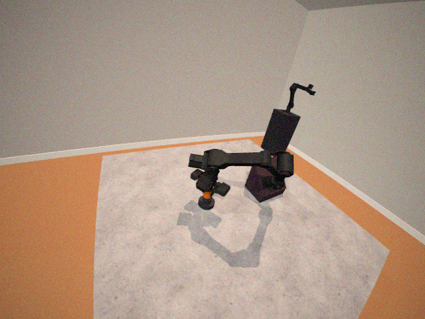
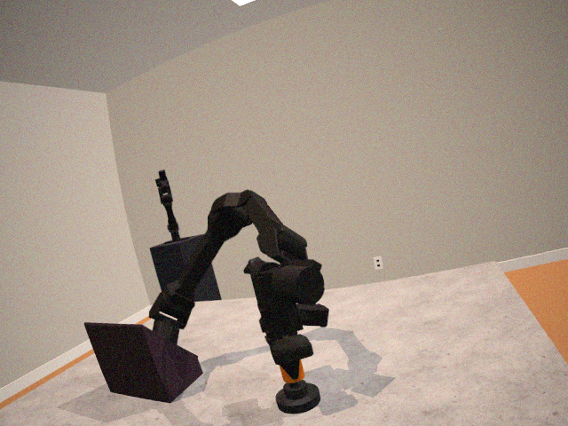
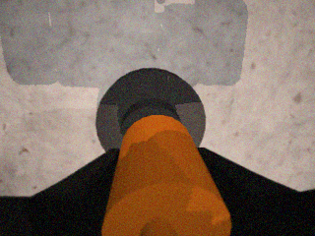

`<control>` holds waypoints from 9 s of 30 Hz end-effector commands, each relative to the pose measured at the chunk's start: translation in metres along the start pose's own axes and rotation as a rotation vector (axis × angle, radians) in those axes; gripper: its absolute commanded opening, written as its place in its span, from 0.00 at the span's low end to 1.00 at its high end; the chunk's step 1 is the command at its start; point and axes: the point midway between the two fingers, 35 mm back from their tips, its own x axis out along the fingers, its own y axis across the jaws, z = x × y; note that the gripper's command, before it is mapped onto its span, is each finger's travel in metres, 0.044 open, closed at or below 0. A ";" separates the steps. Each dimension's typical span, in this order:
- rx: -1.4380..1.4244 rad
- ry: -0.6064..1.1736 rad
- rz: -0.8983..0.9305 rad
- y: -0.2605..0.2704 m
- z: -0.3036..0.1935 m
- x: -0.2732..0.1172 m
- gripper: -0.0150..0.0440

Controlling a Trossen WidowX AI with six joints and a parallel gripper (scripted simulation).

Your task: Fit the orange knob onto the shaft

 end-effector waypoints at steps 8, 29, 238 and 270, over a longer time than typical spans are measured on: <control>-0.084 -0.001 0.002 0.003 -0.003 -0.005 0.25; -0.206 -0.001 0.002 0.000 0.000 0.001 0.25; -1.253 -0.002 0.001 0.000 0.000 -0.004 0.25; -1.421 -0.002 0.001 0.003 -0.003 -0.004 0.25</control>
